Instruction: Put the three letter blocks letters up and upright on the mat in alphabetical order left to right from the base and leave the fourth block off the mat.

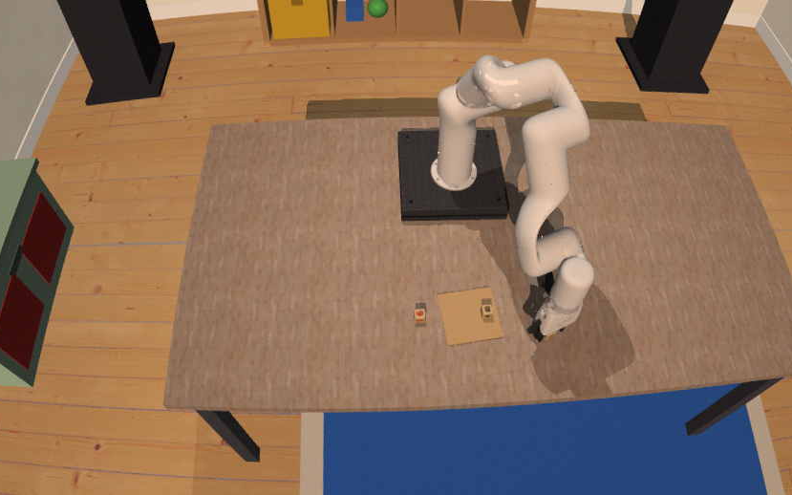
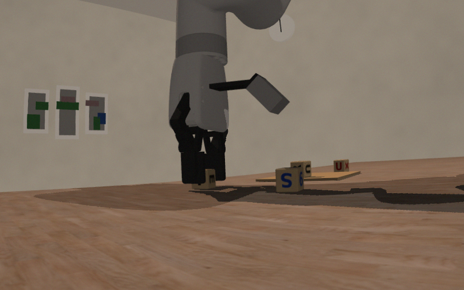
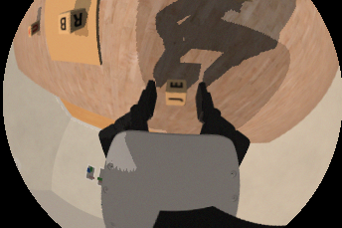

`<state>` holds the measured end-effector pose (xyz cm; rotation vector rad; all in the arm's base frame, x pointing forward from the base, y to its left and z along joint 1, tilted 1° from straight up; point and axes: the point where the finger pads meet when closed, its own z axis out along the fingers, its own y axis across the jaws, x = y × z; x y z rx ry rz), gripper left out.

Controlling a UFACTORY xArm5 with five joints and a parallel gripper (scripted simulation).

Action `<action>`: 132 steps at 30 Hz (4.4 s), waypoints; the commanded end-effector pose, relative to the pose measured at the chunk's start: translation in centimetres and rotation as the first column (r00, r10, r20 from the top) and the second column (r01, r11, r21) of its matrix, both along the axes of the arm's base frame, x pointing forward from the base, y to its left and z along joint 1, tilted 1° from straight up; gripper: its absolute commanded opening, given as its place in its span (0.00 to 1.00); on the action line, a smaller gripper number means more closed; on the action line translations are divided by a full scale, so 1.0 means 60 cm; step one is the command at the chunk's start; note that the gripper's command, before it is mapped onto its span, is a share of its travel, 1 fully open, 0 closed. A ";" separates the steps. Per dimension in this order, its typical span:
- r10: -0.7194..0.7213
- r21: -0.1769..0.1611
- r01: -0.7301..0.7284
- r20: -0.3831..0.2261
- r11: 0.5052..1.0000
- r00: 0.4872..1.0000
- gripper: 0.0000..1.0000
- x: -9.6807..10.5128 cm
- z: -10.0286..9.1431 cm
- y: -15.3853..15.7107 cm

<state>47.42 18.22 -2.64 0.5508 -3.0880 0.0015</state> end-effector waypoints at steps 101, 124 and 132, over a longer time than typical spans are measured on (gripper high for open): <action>0.000 0.002 0.000 0.004 1.000 1.000 0.21 0.003 0.040 0.002; 0.000 0.002 0.000 0.004 1.000 1.000 0.21 0.002 0.161 0.004; 0.046 0.002 -0.046 0.004 0.999 0.999 0.21 0.001 0.162 -0.010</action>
